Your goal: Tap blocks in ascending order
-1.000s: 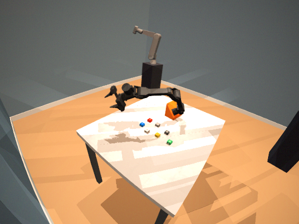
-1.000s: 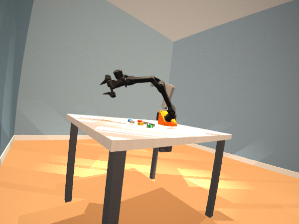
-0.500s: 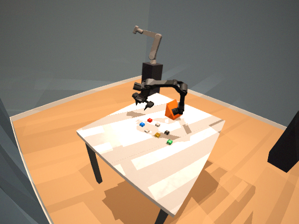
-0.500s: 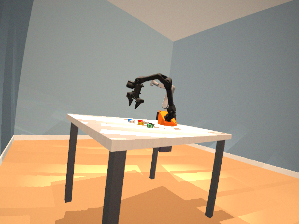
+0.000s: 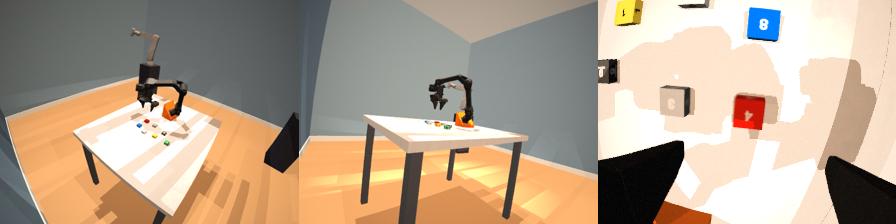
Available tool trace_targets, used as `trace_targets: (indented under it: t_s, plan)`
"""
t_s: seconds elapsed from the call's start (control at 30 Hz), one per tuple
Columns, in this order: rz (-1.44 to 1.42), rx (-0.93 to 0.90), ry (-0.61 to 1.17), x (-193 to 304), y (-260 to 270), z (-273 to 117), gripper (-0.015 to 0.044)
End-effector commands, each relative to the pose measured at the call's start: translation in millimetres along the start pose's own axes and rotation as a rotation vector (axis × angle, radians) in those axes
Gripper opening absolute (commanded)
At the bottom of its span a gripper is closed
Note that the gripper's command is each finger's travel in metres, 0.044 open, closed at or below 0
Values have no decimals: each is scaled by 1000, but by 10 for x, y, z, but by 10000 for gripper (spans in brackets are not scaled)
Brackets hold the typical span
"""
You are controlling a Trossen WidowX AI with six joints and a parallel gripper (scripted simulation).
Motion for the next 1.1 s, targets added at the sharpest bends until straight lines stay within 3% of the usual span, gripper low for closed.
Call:
trace_targets:
  t_s: [0.0, 0.33, 0.63, 1.07]
  plan:
    - [-4, -1, -4, 2, 17, -10, 400]
    - [-4, -1, -4, -2, 37, -12, 400]
    - [-2, -8, -3, -80, 1018, -9, 400]
    - [-2, -8, -3, -78, 1038, -7, 400]
Point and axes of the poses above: the point midway between the two fingers, 35 mm back from their tips, its own z axis out along the fingers, its own y axis across the jaws, x = y × z, the point moved 7 cm from there along -z, back along the fingers, and after that the axes turned 7 degrees about -z, right-handed, at the moved point
